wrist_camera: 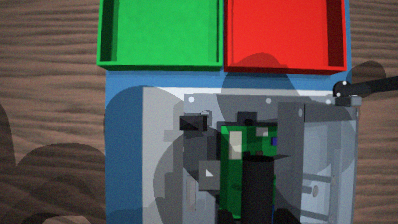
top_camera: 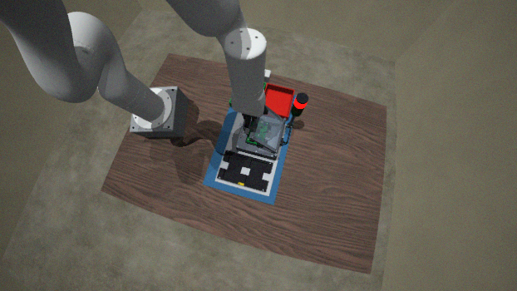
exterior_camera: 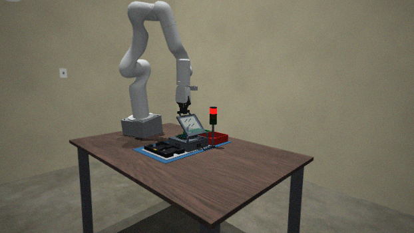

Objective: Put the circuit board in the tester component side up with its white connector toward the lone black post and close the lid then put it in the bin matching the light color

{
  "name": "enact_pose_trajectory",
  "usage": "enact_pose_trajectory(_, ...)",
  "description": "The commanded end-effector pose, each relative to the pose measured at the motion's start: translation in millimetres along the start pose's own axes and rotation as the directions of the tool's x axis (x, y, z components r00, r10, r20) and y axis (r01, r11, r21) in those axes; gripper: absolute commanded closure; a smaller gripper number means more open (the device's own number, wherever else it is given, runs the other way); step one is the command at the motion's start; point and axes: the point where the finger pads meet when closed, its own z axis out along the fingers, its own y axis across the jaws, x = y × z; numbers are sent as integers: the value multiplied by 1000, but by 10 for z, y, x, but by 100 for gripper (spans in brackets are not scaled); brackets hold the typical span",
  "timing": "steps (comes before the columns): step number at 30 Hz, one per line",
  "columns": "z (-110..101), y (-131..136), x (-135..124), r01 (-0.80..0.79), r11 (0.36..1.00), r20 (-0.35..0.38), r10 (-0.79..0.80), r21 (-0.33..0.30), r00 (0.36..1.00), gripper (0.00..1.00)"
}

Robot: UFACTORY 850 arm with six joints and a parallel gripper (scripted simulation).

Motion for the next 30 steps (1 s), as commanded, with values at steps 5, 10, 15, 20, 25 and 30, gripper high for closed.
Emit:
enact_pose_trajectory(5,9,6,1,0,1000,0,0,-2,1000,72)
enact_pose_trajectory(10,12,6,1,0,1000,0,0,-2,1000,72)
enact_pose_trajectory(15,12,6,1,0,1000,0,0,-2,1000,72)
enact_pose_trajectory(20,12,6,1,0,1000,0,0,-2,1000,100)
enact_pose_trajectory(25,12,6,1,0,1000,0,0,-2,1000,100)
enact_pose_trajectory(30,12,6,1,0,1000,0,0,-2,1000,100)
